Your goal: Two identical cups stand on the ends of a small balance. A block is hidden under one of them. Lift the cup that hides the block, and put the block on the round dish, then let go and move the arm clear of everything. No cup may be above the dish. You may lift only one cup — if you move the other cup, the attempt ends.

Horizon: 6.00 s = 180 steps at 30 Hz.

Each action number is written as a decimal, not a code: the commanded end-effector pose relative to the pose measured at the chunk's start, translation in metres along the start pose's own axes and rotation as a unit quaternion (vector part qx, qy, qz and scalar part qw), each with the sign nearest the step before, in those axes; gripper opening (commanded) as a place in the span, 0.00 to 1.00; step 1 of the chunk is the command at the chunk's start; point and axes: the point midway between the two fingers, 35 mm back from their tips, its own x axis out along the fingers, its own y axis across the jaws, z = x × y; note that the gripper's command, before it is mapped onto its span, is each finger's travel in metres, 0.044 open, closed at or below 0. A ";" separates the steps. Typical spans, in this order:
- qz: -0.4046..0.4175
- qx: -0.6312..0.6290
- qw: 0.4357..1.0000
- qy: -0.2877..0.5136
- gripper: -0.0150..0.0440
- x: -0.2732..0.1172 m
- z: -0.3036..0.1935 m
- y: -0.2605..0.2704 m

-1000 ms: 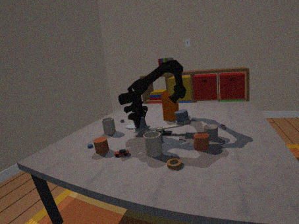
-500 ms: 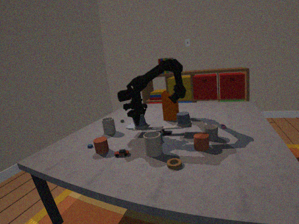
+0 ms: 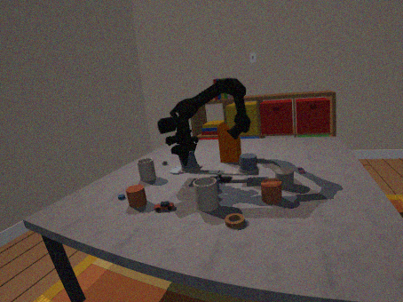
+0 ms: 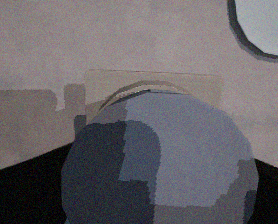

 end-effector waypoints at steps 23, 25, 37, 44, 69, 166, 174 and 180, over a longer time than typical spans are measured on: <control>0.008 -0.003 1.000 -0.009 0.25 -0.039 0.005 0.003; 0.008 -0.003 1.000 -0.009 0.25 -0.042 0.005 0.002; 0.008 -0.003 1.000 -0.009 0.25 -0.057 0.005 0.001; 0.007 -0.003 1.000 -0.009 0.25 -0.066 0.004 0.000; 0.004 -0.002 1.000 -0.004 0.25 -0.086 0.000 -0.003; 0.004 0.000 1.000 -0.014 0.25 0.041 0.140 -0.226; 0.004 0.000 1.000 -0.013 0.25 0.048 0.140 -0.225; 0.004 0.000 1.000 -0.013 0.25 0.058 0.140 -0.225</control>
